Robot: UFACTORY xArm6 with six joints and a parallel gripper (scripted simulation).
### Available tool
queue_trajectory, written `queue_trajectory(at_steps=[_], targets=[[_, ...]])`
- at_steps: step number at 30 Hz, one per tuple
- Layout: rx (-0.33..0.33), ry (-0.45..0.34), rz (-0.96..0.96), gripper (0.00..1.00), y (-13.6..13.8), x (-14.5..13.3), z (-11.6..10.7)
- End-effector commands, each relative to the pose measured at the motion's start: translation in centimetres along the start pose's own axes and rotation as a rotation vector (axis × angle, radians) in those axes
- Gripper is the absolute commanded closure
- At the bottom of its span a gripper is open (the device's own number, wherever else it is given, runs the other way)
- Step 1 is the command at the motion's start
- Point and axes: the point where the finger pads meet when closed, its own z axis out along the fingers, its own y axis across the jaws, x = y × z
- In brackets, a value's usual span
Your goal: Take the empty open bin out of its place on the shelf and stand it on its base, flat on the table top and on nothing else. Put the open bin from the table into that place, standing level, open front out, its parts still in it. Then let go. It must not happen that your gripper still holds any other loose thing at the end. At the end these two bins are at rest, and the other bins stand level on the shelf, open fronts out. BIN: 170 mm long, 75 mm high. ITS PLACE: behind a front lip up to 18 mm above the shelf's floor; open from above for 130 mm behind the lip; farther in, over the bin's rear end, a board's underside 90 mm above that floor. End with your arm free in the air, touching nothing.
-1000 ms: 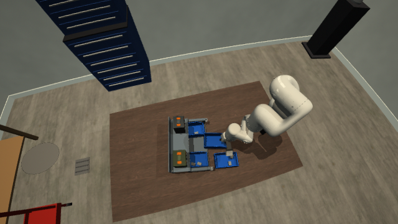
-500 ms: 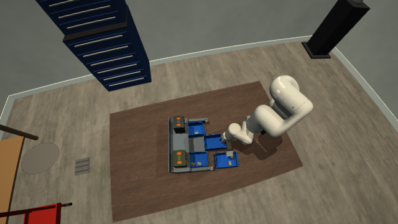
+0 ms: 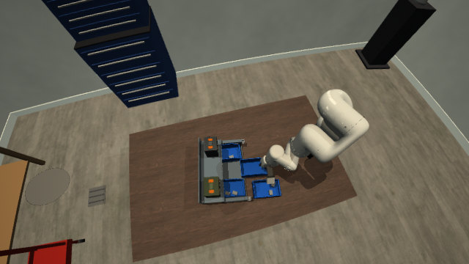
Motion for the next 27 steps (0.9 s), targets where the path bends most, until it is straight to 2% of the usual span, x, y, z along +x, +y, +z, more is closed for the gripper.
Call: queue_trajectory(at_steps=[1, 27], targets=[[-0.003, 0.002, 0.000, 1.00, -0.2, 0.0, 0.0], [-0.003, 0.002, 0.000, 1.00, -3.2, 0.0, 0.0]])
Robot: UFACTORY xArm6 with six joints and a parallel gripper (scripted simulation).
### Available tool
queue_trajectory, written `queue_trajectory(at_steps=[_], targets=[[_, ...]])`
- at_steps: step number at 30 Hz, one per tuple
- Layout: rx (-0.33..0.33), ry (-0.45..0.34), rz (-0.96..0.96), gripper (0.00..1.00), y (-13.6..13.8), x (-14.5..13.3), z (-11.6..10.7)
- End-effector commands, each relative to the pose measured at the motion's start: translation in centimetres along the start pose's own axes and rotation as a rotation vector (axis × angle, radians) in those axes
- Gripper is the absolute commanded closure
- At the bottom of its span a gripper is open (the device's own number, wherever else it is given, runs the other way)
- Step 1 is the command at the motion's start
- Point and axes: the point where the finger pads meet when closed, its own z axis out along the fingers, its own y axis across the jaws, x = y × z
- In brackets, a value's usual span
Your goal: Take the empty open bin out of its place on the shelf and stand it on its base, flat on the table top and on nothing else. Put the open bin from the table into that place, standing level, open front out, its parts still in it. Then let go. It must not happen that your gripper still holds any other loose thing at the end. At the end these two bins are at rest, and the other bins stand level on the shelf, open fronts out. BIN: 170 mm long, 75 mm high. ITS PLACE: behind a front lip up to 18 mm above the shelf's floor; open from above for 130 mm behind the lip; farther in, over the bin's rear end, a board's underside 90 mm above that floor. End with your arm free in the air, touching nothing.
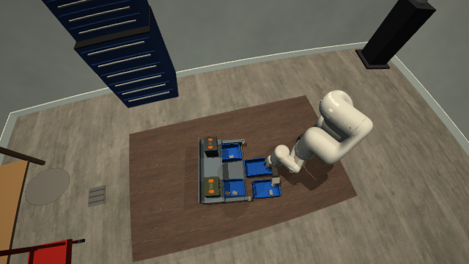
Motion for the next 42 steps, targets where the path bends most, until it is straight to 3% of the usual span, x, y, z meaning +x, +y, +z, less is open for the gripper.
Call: queue_trajectory(at_steps=[1, 42], targets=[[-0.016, 0.012, 0.000, 1.00, -0.27, 0.04, -0.02], [-0.016, 0.012, 0.000, 1.00, -0.49, 0.05, 0.87]])
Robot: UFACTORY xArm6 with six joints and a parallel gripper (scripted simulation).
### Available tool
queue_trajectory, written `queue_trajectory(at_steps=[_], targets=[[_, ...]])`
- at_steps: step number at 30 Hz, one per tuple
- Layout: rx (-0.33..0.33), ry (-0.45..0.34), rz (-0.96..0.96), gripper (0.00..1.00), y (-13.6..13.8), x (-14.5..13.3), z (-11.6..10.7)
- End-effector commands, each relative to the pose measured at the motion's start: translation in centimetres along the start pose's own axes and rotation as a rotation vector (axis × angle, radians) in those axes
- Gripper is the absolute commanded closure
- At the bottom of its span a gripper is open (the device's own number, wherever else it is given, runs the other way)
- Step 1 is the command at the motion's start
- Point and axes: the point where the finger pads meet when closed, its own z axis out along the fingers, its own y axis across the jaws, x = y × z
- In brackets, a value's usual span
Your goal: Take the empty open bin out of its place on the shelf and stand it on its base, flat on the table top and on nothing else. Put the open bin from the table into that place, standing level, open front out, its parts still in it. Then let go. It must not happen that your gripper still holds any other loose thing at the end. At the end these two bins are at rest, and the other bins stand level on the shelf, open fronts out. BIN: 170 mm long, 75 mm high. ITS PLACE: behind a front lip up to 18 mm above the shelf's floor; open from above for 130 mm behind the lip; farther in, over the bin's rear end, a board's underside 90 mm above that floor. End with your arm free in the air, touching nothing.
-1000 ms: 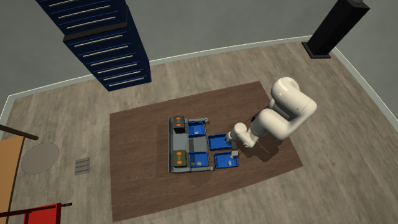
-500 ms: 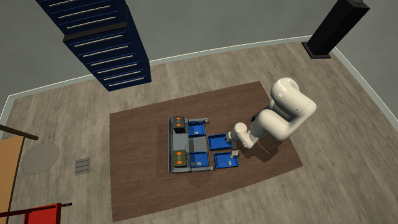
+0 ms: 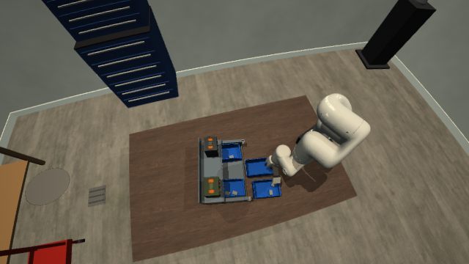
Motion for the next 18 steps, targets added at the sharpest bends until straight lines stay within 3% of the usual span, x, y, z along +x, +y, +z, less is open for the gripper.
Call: queue_trajectory(at_steps=[1, 18], targets=[[-0.010, 0.004, 0.000, 1.00, 0.1, 0.0, 0.5], [-0.010, 0.004, 0.000, 1.00, 0.1, 0.0, 2.1]])
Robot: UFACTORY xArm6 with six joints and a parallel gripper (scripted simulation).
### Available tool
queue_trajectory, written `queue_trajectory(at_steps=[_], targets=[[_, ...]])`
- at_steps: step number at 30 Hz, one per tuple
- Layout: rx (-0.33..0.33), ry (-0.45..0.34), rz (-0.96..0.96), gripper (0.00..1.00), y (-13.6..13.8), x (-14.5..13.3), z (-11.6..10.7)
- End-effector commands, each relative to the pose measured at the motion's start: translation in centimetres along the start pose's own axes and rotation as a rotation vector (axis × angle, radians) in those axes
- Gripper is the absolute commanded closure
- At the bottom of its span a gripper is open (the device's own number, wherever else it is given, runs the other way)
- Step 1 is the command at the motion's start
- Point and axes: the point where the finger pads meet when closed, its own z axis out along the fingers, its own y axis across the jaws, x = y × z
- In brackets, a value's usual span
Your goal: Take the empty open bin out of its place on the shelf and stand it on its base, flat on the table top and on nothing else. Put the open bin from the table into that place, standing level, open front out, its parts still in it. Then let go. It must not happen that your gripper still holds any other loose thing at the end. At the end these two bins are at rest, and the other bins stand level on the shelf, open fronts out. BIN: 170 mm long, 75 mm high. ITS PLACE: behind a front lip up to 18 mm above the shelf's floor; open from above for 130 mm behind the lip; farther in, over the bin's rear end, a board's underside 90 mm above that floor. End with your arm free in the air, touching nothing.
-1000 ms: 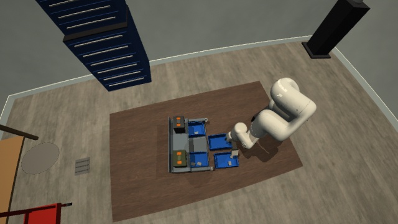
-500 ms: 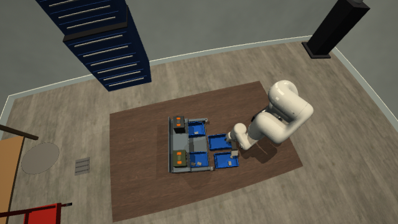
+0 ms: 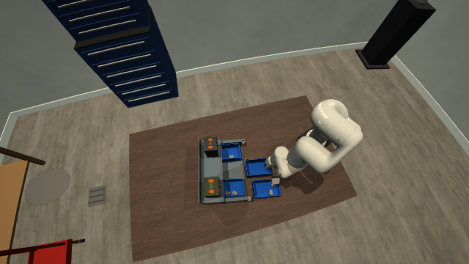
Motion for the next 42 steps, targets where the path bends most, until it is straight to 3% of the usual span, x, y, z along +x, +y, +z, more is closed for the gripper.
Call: queue_trajectory(at_steps=[1, 20, 21, 42], targets=[[-0.024, 0.007, -0.001, 1.00, 0.07, 0.02, 0.37], [-0.024, 0.007, -0.001, 1.00, 0.07, 0.03, 0.53], [-0.024, 0.007, -0.001, 0.05, 0.07, 0.03, 0.53], [-0.024, 0.007, -0.001, 0.05, 0.07, 0.03, 0.53]])
